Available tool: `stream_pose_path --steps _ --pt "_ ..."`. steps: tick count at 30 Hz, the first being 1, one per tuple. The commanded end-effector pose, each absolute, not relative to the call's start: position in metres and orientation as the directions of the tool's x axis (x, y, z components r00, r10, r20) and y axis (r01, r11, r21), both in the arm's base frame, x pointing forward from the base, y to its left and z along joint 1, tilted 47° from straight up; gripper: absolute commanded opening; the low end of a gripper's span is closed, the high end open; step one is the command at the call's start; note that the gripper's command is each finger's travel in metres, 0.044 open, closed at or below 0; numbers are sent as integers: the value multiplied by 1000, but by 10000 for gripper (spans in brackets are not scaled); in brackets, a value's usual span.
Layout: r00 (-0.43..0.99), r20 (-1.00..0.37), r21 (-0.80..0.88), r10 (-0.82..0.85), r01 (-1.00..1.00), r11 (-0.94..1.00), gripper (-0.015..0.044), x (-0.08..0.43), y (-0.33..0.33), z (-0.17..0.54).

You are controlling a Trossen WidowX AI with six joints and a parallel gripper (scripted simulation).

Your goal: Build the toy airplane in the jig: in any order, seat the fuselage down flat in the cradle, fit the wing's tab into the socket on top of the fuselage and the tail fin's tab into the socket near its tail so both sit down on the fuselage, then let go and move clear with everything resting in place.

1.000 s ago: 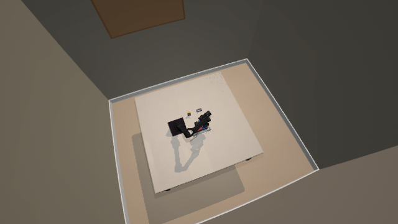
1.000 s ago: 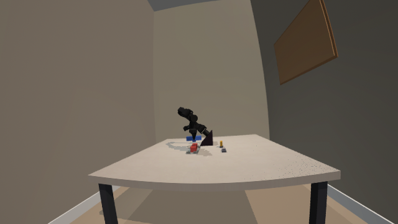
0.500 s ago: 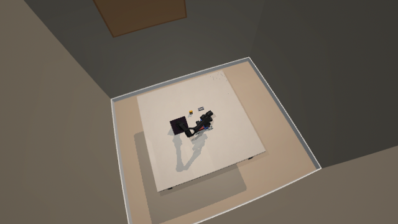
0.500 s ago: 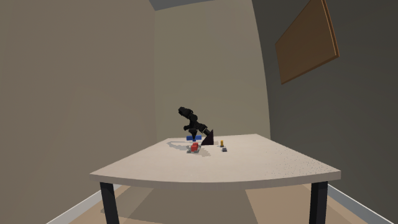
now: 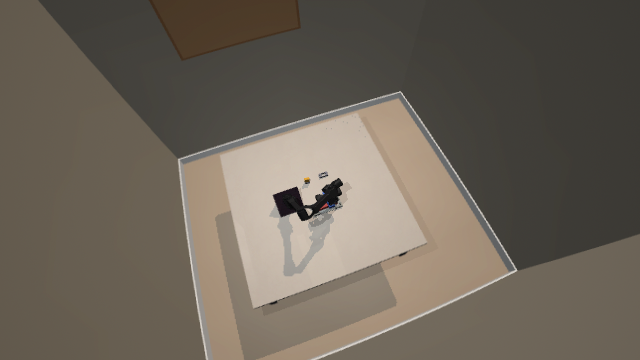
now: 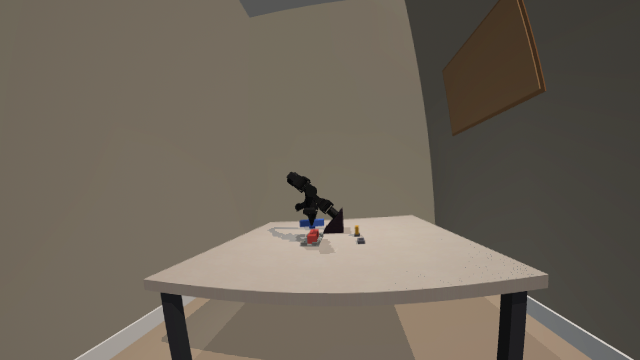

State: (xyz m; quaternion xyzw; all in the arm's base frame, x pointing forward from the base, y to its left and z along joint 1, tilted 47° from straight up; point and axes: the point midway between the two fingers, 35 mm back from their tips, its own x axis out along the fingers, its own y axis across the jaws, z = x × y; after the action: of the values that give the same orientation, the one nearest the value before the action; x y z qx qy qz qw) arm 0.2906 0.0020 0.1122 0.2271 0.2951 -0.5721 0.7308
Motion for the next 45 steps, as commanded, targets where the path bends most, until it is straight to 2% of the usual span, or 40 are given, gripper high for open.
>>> stream_pose_path --steps 1,21,22,26,31,45 --pt "171 -688 -11 -705 969 246 197 291 -3 108" --pt "172 -687 -11 -706 969 246 197 295 -22 90" --pt "169 -690 -7 -704 971 241 209 295 -21 92" --pt "169 -690 -7 -704 971 241 183 295 -21 92" --pt "169 -690 -7 -704 971 241 52 295 -21 92" --pt "169 -690 -7 -704 971 241 419 295 -21 92"
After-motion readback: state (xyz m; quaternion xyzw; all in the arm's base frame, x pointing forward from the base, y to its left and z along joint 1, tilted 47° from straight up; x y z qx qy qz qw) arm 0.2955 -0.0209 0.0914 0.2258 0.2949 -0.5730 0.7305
